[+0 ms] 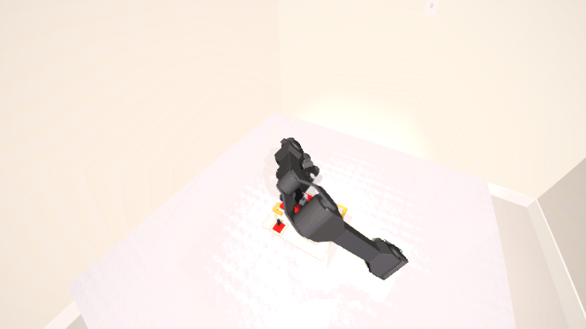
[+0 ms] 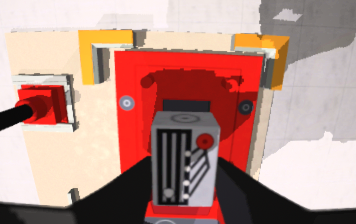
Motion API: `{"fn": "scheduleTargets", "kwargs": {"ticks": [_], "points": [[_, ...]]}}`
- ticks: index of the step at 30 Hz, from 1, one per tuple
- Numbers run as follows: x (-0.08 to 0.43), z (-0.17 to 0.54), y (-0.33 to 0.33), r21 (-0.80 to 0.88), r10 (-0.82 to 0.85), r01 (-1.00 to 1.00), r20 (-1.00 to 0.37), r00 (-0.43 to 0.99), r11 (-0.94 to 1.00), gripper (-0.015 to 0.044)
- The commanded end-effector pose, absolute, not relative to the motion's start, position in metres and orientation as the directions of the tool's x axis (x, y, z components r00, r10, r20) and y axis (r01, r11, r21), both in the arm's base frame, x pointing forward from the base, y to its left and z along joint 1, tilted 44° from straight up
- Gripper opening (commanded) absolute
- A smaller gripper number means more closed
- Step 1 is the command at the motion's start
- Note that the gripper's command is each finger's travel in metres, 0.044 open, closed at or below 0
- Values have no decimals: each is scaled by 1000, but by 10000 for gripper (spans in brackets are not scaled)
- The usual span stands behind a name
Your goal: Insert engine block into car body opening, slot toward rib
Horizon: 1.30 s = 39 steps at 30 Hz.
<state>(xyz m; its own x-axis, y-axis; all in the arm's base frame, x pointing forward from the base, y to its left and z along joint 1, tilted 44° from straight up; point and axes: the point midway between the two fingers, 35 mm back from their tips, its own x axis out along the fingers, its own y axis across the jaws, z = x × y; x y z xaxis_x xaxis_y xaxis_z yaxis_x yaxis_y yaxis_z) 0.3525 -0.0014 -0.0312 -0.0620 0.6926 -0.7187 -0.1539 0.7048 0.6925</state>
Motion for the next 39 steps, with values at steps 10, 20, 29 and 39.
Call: {"fn": "scheduleTargets", "kwargs": {"ticks": [10,20,29,39], "points": [[352,-33,-2,693,691,-131,-720,-64,709,159],[352,-34,-2,693,691,-127,-720,-64,710,159],[352,-34,-2,693,691,-127,-720,-64,710,159],[352,-35,-2,691,691,-153,-720,-64,706,159]]}}
